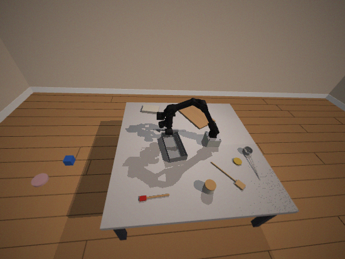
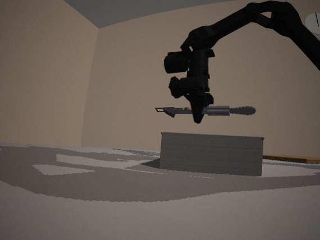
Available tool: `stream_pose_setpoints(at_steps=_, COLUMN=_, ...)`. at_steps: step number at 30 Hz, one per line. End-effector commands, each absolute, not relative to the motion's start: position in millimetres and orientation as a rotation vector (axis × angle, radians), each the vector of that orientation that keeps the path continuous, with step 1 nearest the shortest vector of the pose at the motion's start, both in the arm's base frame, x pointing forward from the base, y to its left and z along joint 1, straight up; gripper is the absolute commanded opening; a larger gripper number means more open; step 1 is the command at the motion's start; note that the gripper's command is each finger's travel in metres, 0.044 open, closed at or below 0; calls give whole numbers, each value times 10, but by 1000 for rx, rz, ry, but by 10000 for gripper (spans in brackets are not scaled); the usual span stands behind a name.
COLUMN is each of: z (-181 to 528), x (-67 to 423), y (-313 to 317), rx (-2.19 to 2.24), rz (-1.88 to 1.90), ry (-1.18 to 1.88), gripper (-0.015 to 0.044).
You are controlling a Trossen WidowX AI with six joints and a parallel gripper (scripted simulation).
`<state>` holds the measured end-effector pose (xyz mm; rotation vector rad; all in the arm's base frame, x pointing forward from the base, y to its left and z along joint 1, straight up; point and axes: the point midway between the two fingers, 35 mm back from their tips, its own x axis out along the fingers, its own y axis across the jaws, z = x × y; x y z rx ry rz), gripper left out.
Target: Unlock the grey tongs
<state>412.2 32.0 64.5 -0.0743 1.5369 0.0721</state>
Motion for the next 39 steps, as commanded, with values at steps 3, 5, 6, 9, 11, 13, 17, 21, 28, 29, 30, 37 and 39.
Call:
stream_pose_setpoints(at_steps=3, z=712, x=4123, y=-67, rx=-18, rz=22, ry=1532, gripper=-150)
stream_pose_setpoints(at_steps=5, z=724, x=4116, y=-209, rx=1, rz=1, ry=1533, gripper=-150)
stream_pose_setpoints(at_steps=6, z=730, x=4111, y=-280, rx=11, rz=-9, ry=1533, gripper=-150)
stream_pose_setpoints(at_steps=9, z=747, x=4087, y=-492, rx=42, rz=-42, ry=1531, gripper=-150)
stream_pose_setpoints(at_steps=11, z=757, x=4066, y=-626, rx=64, rz=-62, ry=1529, gripper=-150)
stream_pose_setpoints(at_steps=13, z=769, x=4040, y=-766, rx=82, rz=-82, ry=1529, gripper=-150)
stream_pose_setpoints(at_steps=17, z=794, x=3972, y=-1042, rx=119, rz=-122, ry=1529, gripper=-150)
stream_pose_setpoints(at_steps=21, z=818, x=3885, y=-1313, rx=156, rz=-162, ry=1528, gripper=-150)
stream_pose_setpoints(at_steps=28, z=861, x=3689, y=-1768, rx=221, rz=-230, ry=1526, gripper=-150)
stream_pose_setpoints(at_steps=29, z=867, x=3656, y=-1832, rx=230, rz=-240, ry=1525, gripper=-150)
stream_pose_setpoints(at_steps=30, z=871, x=3629, y=-1883, rx=237, rz=-249, ry=1525, gripper=-150)
stream_pose_setpoints(at_steps=37, z=874, x=3549, y=-2022, rx=259, rz=-271, ry=1522, gripper=-150)
stream_pose_setpoints(at_steps=39, z=878, x=3489, y=-2113, rx=272, rz=-291, ry=1520, gripper=-150)
